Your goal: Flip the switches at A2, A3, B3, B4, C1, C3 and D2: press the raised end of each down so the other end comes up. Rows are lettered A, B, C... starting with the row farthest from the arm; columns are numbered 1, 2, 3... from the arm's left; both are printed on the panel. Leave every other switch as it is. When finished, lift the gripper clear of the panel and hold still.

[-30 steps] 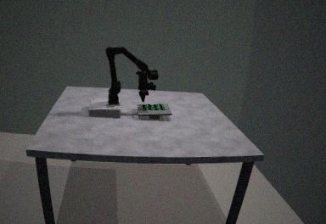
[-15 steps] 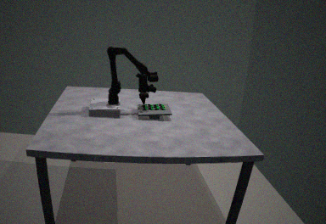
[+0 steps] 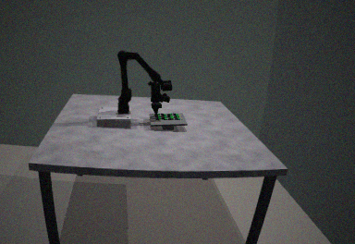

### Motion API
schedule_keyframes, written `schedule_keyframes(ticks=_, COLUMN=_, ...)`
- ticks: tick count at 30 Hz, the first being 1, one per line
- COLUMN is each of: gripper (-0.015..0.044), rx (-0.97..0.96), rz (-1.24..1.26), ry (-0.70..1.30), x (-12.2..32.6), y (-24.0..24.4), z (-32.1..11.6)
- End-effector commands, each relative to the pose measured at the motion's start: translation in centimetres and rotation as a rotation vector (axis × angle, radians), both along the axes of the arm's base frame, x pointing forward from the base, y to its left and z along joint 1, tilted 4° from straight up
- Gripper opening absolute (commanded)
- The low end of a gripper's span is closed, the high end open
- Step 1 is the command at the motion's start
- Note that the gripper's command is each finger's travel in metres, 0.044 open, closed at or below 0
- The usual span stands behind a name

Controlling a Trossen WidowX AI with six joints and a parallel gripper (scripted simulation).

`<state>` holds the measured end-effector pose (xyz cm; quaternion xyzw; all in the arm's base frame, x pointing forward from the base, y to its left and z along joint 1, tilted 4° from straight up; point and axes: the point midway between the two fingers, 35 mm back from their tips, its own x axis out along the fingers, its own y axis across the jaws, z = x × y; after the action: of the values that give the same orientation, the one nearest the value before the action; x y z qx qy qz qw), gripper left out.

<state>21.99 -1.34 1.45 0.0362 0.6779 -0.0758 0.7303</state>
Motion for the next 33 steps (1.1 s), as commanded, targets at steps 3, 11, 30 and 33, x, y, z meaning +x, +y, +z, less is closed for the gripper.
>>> schedule_keyframes(ticks=3, gripper=0.0, rx=-0.003, rz=0.002, ry=-0.002, x=0.03, y=-0.04, z=-0.03)
schedule_keyframes(ticks=11, gripper=0.0, rx=-0.003, rz=0.002, ry=-0.002, x=0.03, y=-0.04, z=-0.05)
schedule_keyframes(ticks=30, gripper=0.0, rx=-0.003, rz=0.002, ry=-0.002, x=0.04, y=-0.06, z=-0.3)
schedule_keyframes(ticks=33, gripper=0.0, rx=-0.003, rz=0.002, ry=-0.002, x=0.04, y=-0.06, z=-0.34)
